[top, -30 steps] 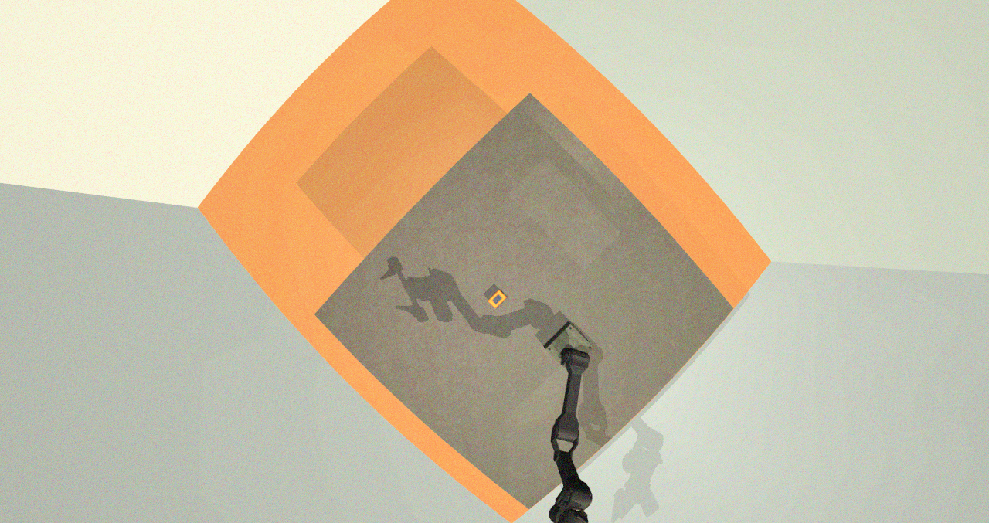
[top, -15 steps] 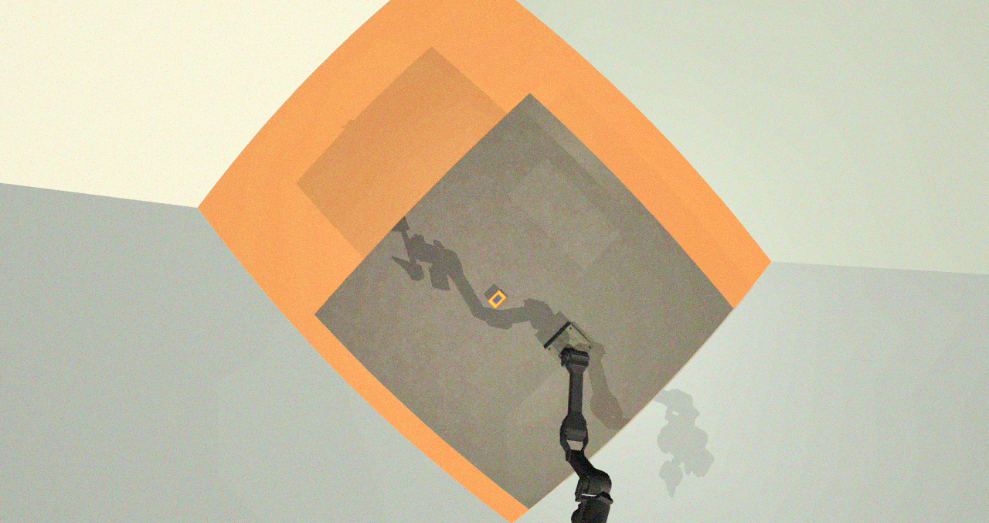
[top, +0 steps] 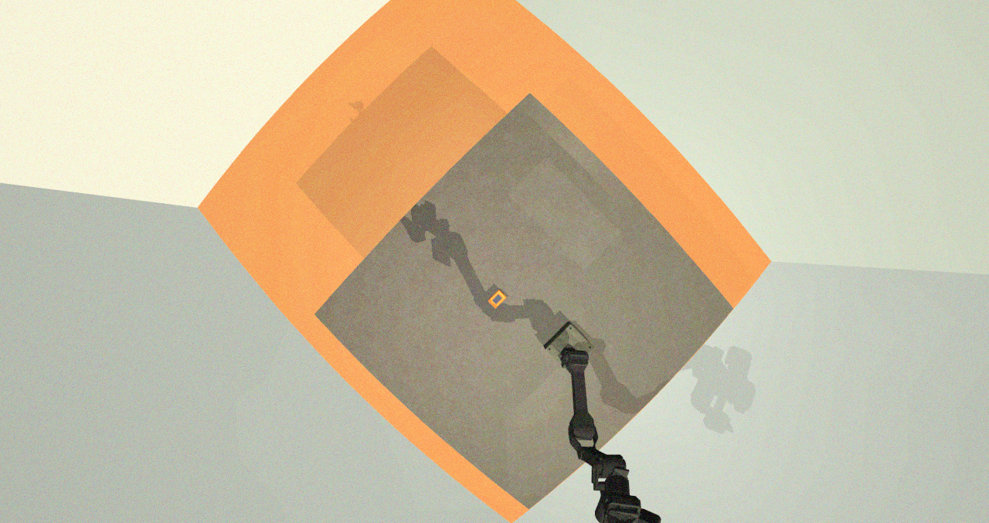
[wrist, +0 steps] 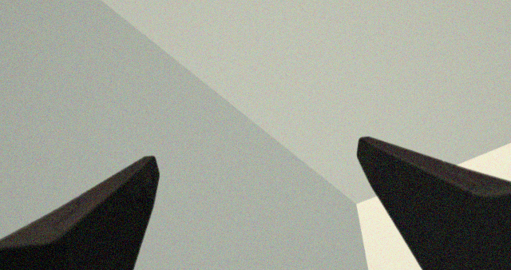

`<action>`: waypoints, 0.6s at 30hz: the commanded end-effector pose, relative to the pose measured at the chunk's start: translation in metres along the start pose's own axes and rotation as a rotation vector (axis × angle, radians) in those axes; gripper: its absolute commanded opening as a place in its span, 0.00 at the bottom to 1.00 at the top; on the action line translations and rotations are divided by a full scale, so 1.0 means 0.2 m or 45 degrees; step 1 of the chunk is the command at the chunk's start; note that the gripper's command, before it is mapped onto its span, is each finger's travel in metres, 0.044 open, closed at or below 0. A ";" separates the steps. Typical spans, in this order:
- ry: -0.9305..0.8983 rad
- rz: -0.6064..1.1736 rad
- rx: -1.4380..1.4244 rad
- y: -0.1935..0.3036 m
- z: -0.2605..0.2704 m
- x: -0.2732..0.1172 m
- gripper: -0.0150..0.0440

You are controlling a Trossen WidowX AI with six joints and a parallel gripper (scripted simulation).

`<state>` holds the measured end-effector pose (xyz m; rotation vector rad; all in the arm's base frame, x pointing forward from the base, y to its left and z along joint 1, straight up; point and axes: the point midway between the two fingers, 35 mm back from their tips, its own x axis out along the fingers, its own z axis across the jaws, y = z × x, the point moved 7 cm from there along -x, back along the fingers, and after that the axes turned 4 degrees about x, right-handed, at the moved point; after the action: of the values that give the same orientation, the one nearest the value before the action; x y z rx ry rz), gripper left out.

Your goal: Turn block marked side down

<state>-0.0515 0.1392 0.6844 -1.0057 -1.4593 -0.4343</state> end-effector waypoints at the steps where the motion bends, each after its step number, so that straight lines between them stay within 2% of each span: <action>1: 0.169 -0.046 0.033 -0.06 -0.25 -0.03 1.00; 11: 0.599 -0.072 0.142 -0.09 -0.82 -0.17 1.00; 18: 0.852 -0.039 0.181 -0.02 -1.15 -0.30 1.00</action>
<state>0.0556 -0.0376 0.6810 -0.6668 -0.9764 -0.5966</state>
